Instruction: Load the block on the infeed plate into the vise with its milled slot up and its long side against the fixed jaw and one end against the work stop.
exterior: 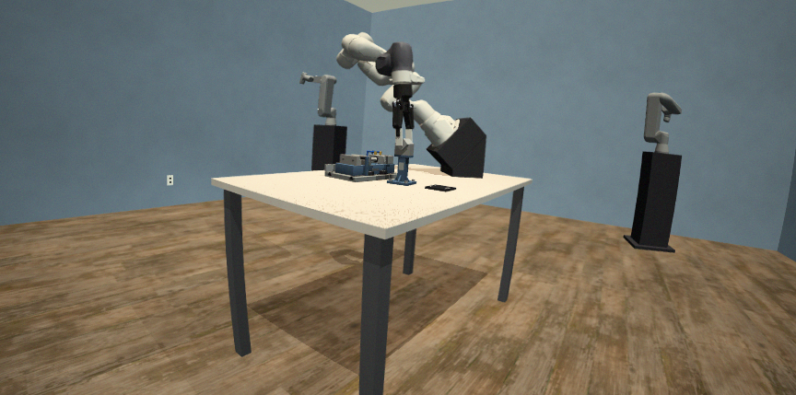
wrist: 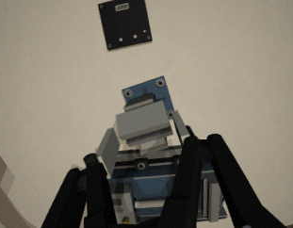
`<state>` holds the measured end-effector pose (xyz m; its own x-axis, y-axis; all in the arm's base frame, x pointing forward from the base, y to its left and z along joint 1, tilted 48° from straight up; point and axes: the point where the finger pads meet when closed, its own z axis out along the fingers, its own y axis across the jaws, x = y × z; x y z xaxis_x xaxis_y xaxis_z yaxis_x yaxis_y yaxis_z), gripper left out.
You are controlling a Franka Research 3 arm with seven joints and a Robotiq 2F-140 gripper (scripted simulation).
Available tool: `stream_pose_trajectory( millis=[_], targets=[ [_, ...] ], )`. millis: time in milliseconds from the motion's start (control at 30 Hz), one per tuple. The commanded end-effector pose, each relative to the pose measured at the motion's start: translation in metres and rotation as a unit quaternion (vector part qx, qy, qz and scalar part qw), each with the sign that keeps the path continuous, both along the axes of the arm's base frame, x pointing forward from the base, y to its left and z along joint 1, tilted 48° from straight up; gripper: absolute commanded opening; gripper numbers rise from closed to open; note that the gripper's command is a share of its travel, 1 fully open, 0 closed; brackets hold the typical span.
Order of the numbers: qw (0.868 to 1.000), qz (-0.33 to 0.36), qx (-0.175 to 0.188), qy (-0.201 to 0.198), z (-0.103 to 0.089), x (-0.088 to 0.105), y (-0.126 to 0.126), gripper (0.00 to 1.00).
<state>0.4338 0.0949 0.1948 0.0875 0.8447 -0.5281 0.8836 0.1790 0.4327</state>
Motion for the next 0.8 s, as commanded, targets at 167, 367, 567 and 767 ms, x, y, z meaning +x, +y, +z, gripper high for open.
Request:
stream_pose_trajectory(
  millis=[167,367,567,767],
  targets=[
    [0.998,0.042,0.038,0.019,-0.0001,0.0022,0.0038,0.51],
    [0.996,0.053,0.062,0.024,0.0005,0.0022,0.0025,0.51],
    [0.994,0.064,0.086,0.03,0.001,0.0023,0.0013,0.51],
    [0.99,0.078,0.114,0.036,0.0016,0.0024,-0.0002,0.51]
  ],
)
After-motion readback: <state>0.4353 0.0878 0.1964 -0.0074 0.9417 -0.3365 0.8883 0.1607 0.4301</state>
